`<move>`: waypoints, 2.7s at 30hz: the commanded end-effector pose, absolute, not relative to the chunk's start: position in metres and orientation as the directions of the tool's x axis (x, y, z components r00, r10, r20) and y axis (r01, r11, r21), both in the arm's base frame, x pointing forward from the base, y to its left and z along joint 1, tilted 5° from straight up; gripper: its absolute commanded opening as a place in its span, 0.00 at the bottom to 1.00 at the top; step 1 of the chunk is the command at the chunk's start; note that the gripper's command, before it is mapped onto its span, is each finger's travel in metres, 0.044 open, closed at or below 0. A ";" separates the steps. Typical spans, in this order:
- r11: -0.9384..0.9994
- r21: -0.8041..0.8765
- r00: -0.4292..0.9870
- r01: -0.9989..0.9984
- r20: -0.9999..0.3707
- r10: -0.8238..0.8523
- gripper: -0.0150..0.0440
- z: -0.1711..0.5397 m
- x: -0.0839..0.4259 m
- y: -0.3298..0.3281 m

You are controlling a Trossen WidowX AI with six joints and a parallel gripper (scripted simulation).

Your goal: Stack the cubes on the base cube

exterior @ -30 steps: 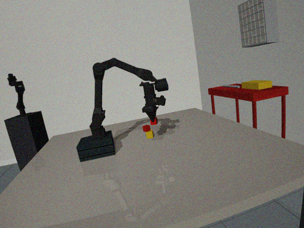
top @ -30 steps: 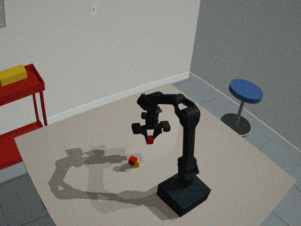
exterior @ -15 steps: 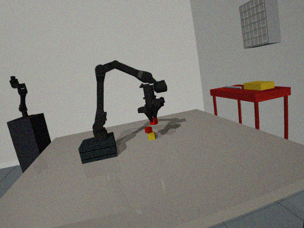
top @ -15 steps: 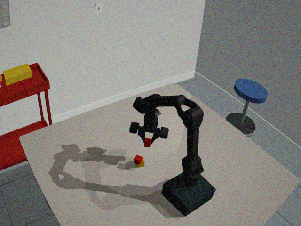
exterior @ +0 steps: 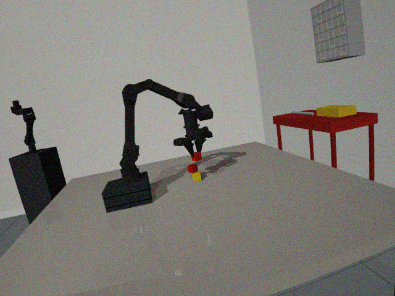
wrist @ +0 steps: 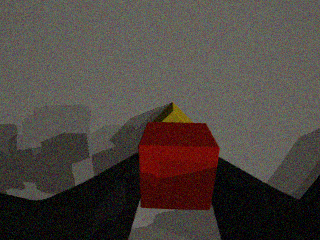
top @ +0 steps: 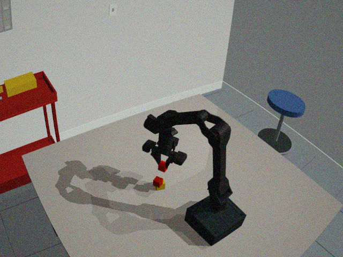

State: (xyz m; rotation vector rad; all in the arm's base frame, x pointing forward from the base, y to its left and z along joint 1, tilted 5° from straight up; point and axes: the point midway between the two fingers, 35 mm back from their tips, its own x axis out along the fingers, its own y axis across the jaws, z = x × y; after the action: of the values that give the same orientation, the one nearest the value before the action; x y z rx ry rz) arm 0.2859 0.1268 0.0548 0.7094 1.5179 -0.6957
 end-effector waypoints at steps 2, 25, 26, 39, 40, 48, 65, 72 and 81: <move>0.611 -0.017 -0.050 0.791 -0.998 0.038 0.43 0.053 0.285 0.129; 0.615 -0.018 -0.047 0.789 -0.998 0.030 0.43 0.020 0.282 0.130; 0.614 -0.018 -0.047 0.789 -0.998 0.031 0.43 0.018 0.282 0.130; 0.609 -0.017 -0.051 0.793 -0.998 0.038 0.43 -0.004 0.282 0.131; 0.609 -0.017 -0.051 0.793 -0.998 0.038 0.43 -0.004 0.282 0.131; 0.611 -0.017 -0.051 0.792 -0.998 0.038 0.43 -0.005 0.282 0.131; 0.611 -0.017 -0.051 0.792 -0.998 0.038 0.60 -0.005 0.282 0.131; 0.614 -0.019 -0.051 0.789 -0.998 0.034 0.60 0.004 0.283 0.130; 0.614 -0.019 -0.050 0.789 -0.998 0.034 0.60 0.016 0.283 0.129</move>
State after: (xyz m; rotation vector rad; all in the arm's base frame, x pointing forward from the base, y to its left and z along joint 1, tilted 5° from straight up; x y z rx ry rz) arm 0.2809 0.1287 0.0092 0.7199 1.5179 -0.7177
